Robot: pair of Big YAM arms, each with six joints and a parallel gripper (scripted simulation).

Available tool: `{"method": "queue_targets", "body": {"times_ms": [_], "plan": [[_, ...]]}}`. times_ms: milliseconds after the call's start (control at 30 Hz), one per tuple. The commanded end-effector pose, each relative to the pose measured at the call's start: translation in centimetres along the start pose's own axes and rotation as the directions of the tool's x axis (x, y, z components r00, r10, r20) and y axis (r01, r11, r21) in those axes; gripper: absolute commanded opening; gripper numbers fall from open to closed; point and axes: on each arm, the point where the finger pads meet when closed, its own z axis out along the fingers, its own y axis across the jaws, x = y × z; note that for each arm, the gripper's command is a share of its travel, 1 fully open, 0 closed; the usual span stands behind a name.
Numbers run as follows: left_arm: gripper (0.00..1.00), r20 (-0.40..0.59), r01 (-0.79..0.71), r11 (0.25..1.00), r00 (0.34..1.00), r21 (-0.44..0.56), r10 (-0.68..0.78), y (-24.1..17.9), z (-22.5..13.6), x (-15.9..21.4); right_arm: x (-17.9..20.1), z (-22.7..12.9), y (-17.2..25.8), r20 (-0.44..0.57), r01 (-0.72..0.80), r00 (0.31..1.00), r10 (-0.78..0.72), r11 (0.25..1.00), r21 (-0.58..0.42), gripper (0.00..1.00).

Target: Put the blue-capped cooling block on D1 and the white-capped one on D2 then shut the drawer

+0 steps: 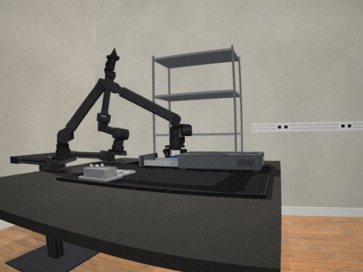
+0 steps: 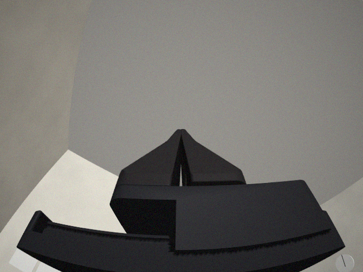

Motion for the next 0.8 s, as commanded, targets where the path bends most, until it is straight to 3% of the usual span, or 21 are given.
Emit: {"method": "queue_targets", "body": {"times_ms": [0, 767], "plan": [[0.0, -0.034, -0.008, 1.0, 0.999, 0.001, 0.008, -0.24, 0.81, 2.26, -1.29, -1.37, -2.96, 0.037, -0.006, 0.999, 0.004, 0.998, 0.057, 0.0], [0.0, -0.034, -0.008, 1.0, 0.999, 0.001, 0.008, -0.24, 0.81, 2.26, -1.29, -1.81, -2.45, 0.023, -0.007, 1.0, 0.007, 0.999, 0.034, 0.0]]}}
